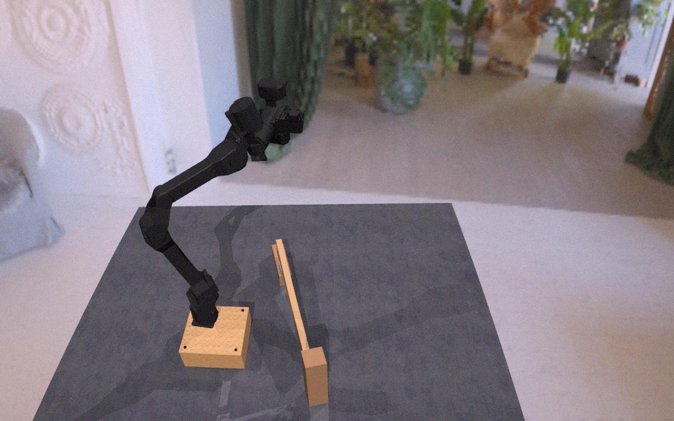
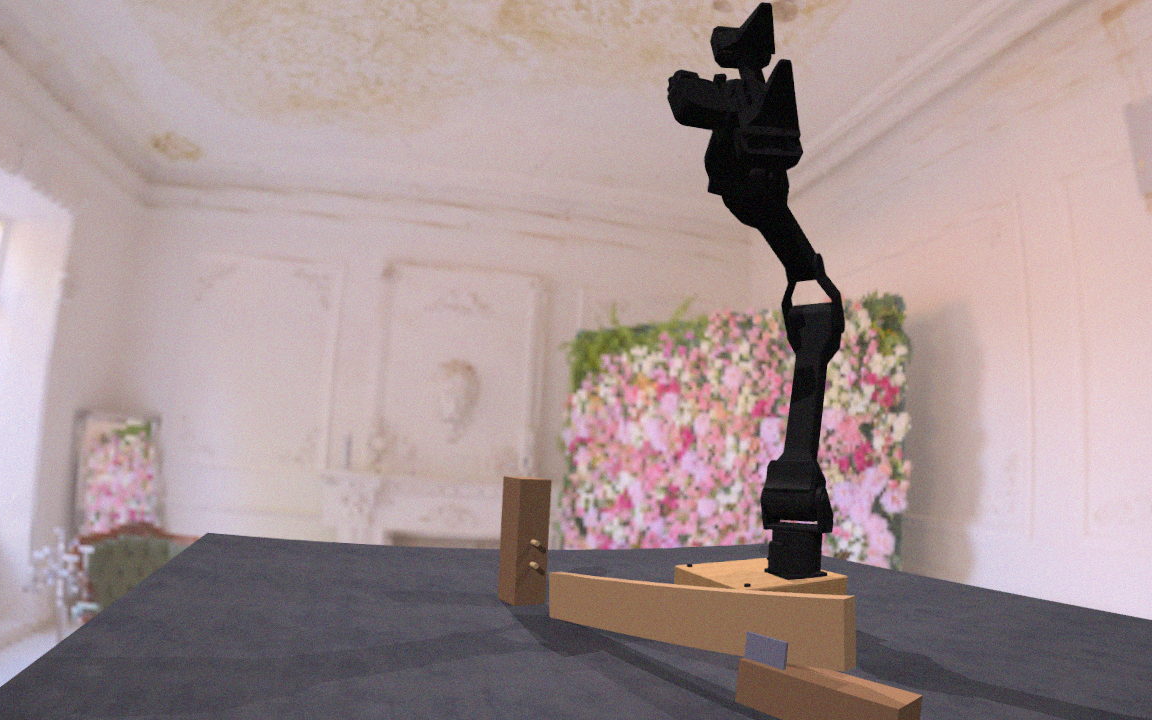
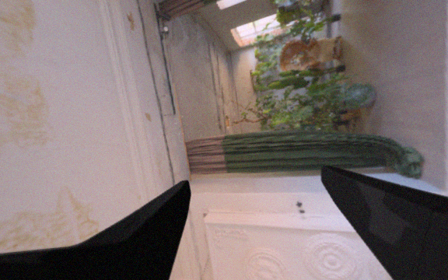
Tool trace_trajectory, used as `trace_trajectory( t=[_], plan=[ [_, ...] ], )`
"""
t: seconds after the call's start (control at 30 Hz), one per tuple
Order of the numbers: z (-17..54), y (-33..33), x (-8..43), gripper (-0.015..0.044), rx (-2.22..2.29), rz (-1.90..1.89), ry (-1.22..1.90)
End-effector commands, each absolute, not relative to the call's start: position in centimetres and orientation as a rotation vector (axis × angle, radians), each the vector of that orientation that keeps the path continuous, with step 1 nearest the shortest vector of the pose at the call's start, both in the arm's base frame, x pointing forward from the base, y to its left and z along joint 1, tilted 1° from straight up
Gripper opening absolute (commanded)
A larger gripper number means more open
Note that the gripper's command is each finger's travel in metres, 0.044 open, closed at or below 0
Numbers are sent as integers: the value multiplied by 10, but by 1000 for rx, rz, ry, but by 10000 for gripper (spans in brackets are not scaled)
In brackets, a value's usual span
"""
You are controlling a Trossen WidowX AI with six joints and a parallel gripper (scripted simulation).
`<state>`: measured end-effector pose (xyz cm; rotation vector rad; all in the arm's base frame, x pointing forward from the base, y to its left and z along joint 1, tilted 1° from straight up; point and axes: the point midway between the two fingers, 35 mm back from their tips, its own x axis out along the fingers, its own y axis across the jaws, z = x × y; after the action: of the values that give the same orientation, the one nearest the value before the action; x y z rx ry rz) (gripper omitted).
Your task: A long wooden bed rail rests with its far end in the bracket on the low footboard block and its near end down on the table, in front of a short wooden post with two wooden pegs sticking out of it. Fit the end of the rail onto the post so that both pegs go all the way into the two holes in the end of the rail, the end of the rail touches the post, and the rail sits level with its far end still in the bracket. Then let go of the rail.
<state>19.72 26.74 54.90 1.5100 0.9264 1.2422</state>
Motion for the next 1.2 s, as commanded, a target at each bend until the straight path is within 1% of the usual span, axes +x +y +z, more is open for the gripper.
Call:
trace_trajectory(
  t=[0.0,0.03,0.23,0.47,0.83,1.17],
  plan=[
    [547,268,199,426,1501,1236,917],
    [541,268,206,440,1474,1217,888],
    [464,262,273,440,1082,994,643],
    [400,245,312,440,722,843,560],
    [310,203,348,440,176,701,563],
    [230,151,357,440,-342,677,660]
  ],
)
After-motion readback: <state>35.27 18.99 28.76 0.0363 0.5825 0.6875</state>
